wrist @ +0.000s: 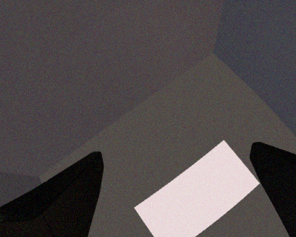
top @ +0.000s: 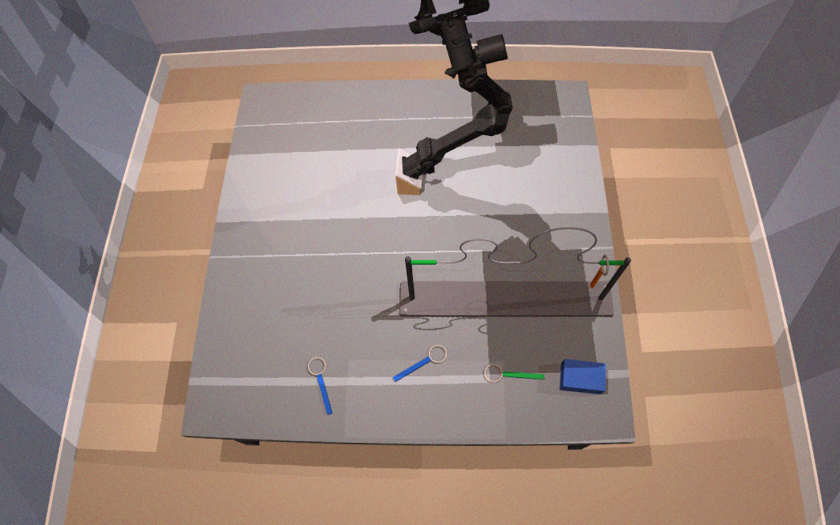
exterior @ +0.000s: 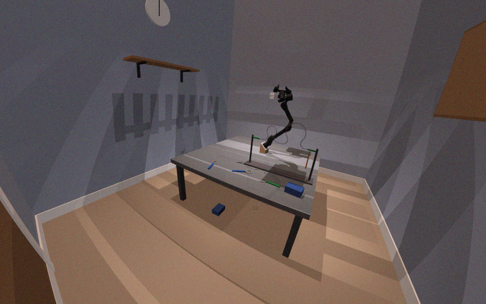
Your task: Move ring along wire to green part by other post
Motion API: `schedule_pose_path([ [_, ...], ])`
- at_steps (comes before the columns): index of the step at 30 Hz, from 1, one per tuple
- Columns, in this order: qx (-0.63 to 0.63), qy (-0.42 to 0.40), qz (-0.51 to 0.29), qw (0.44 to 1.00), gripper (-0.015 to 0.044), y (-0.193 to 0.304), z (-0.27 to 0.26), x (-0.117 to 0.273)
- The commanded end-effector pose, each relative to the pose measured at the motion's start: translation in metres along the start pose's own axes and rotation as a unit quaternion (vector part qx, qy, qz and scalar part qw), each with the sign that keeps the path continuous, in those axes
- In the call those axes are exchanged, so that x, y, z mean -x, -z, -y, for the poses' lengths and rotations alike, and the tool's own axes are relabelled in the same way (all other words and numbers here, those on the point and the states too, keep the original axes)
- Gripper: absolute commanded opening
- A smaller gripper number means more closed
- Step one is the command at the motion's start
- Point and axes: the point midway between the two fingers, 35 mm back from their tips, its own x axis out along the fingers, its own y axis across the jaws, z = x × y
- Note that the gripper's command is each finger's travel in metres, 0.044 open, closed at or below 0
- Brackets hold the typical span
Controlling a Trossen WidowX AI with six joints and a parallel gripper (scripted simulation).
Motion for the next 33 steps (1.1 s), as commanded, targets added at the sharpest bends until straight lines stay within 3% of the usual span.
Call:
schedule_pose_path([
  [1,0.000,0.001,0.000,1.000,0.0374,0.000,0.001,0.001],
  [9,0.018,0.066,-0.034,0.997,0.0164,0.032,0.038,0.040],
  [22,0.057,0.197,-0.128,0.970,0.0160,0.095,0.094,0.149],
  [33,0.079,0.293,-0.234,0.924,0.0160,0.138,0.098,0.260],
])
